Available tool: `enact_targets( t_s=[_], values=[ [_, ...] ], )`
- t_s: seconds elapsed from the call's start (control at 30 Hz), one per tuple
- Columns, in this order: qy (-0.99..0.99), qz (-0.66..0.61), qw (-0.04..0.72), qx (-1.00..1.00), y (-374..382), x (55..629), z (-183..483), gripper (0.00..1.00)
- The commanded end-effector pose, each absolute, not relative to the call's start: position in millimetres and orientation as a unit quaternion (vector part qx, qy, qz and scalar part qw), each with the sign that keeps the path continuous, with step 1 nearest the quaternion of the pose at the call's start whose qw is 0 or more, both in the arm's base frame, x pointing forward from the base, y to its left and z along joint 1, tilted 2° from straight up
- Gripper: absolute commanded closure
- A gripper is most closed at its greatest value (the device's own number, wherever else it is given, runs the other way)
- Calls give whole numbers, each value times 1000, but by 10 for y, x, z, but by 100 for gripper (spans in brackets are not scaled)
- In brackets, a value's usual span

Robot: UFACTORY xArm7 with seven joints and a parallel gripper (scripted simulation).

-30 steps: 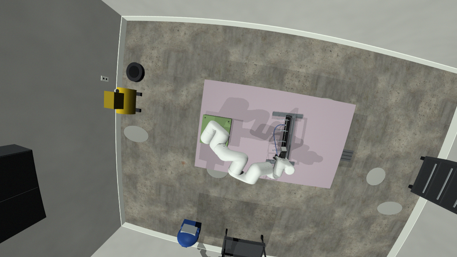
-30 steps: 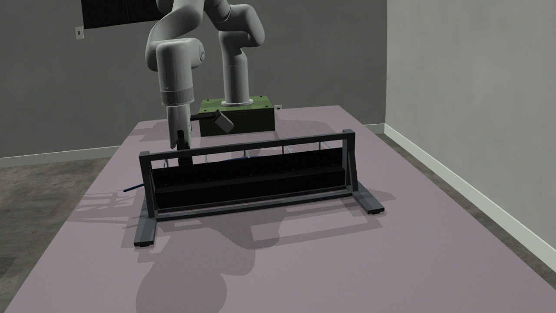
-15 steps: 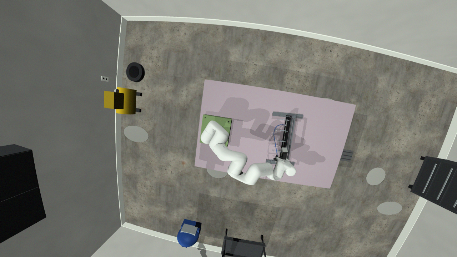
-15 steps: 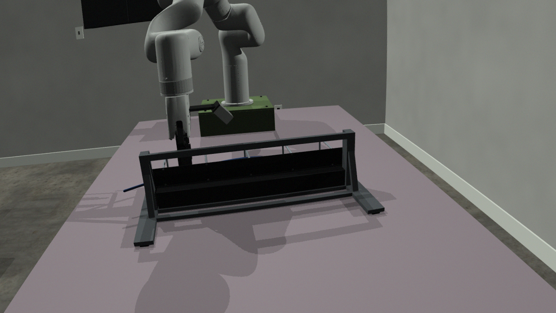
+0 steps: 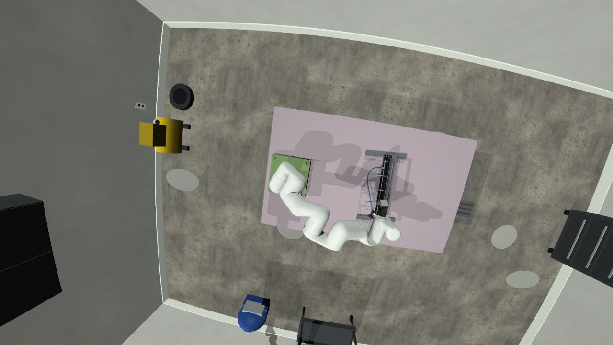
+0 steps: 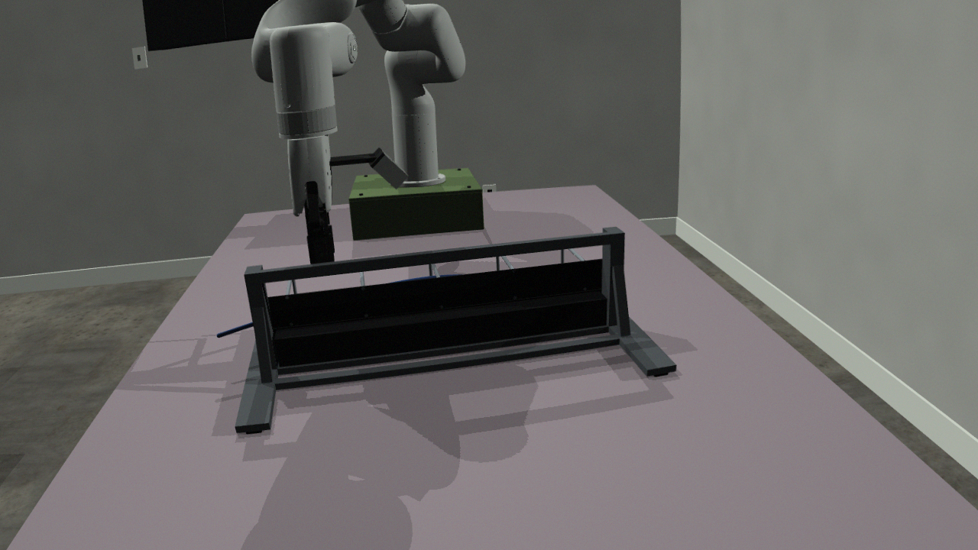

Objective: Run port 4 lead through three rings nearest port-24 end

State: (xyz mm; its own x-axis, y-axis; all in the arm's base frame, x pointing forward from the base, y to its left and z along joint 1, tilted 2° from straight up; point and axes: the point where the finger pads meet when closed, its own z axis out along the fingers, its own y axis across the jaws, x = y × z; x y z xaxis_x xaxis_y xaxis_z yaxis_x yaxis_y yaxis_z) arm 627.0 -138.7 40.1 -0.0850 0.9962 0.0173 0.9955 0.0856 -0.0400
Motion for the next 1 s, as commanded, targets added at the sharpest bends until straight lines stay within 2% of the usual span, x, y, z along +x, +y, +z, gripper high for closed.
enact_targets(
  t_s=[0.0, 0.43, 0.47, 0.97],
  values=[
    [-736, 7, 17, -676, -1392, 6292, 533, 67],
    [-736, 7, 17, -676, -1393, 6295, 604, 67],
    [-736, 7, 17, -676, -1393, 6295, 604, 100],
    [-736, 7, 17, -676, -1393, 6295, 604, 100]
  ],
)
